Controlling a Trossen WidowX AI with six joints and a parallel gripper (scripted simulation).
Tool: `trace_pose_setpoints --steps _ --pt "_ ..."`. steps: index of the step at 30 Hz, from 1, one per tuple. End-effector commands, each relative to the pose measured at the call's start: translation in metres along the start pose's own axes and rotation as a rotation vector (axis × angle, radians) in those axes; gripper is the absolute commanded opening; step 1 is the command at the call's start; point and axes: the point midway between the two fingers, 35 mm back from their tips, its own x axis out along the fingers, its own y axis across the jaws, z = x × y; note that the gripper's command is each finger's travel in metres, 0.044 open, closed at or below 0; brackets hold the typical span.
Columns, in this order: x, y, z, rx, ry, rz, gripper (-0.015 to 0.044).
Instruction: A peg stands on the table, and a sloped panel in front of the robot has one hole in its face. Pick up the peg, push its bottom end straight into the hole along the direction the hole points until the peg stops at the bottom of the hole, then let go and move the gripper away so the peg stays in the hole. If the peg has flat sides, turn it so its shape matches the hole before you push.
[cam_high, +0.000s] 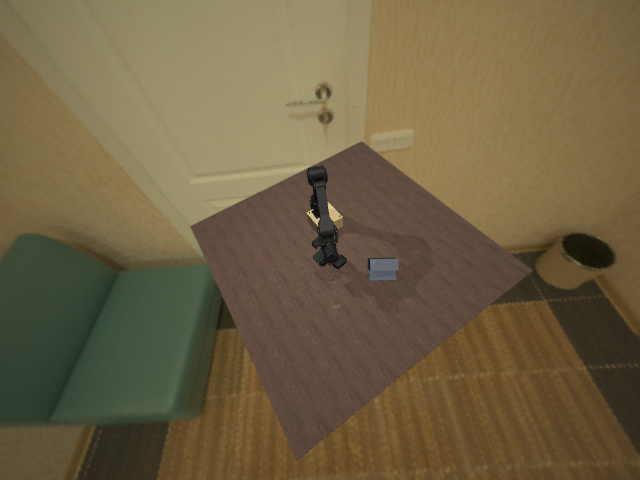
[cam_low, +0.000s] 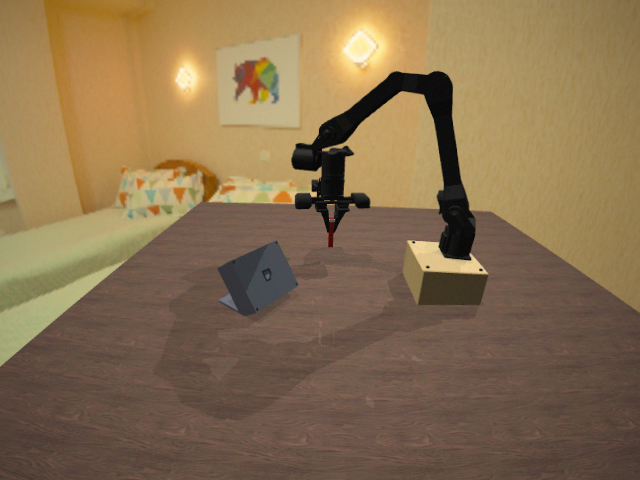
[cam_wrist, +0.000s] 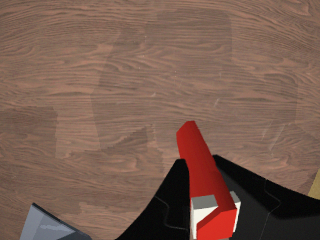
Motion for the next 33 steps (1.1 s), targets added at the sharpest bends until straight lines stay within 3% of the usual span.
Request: trace_pose_setpoints --steps 1,7,33 --pt "-0.02 0.001 0.001 0.0 -0.006 0.004 0.0" --pt "-0.04 0.001 0.0 0.001 -0.006 0.003 0.0" --pt "-0.036 0.014 -0.018 -0.337 -0.083 -0.03 0.0"
